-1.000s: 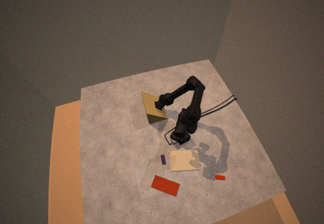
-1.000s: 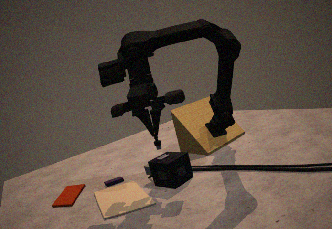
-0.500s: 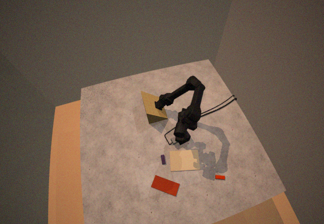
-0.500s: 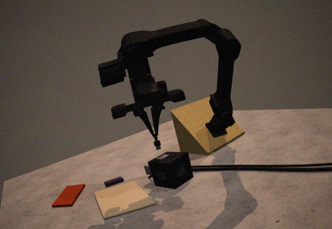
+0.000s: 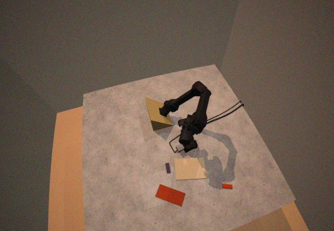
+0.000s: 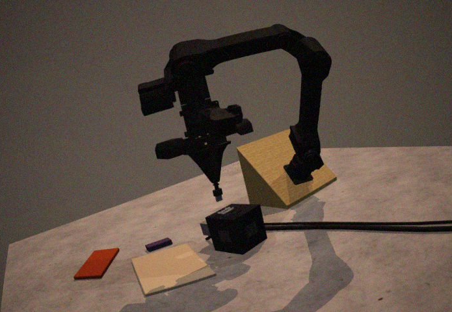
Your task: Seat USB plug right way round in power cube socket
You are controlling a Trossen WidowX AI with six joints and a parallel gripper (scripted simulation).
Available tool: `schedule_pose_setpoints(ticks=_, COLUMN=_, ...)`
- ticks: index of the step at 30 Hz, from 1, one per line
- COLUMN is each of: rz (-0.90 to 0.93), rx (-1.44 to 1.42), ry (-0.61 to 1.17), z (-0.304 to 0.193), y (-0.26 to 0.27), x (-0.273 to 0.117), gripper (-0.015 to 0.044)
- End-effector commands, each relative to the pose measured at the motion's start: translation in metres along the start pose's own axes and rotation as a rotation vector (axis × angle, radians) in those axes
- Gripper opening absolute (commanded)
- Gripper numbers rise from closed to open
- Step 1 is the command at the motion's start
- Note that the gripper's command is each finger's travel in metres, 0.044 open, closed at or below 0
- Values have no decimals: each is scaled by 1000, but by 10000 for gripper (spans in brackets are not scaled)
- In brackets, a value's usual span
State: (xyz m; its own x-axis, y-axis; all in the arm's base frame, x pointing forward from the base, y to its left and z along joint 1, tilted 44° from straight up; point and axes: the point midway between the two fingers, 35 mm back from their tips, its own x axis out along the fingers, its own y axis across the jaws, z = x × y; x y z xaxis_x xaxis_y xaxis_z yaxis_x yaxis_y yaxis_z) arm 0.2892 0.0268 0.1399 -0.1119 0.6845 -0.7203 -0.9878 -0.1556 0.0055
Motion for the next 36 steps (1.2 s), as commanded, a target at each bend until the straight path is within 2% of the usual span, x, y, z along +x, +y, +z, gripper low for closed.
schedule_pose_setpoints(ticks=1, rz=1, rx=-80, ry=0, z=0, y=0, x=0, gripper=0)
schedule_pose_setpoints(ticks=10, rz=1, rx=-299, ry=0, z=0, y=0, x=0, gripper=0)
schedule_pose_setpoints(ticks=36, rz=0, rx=-291, ry=-1, z=1, y=1, x=2, gripper=0)
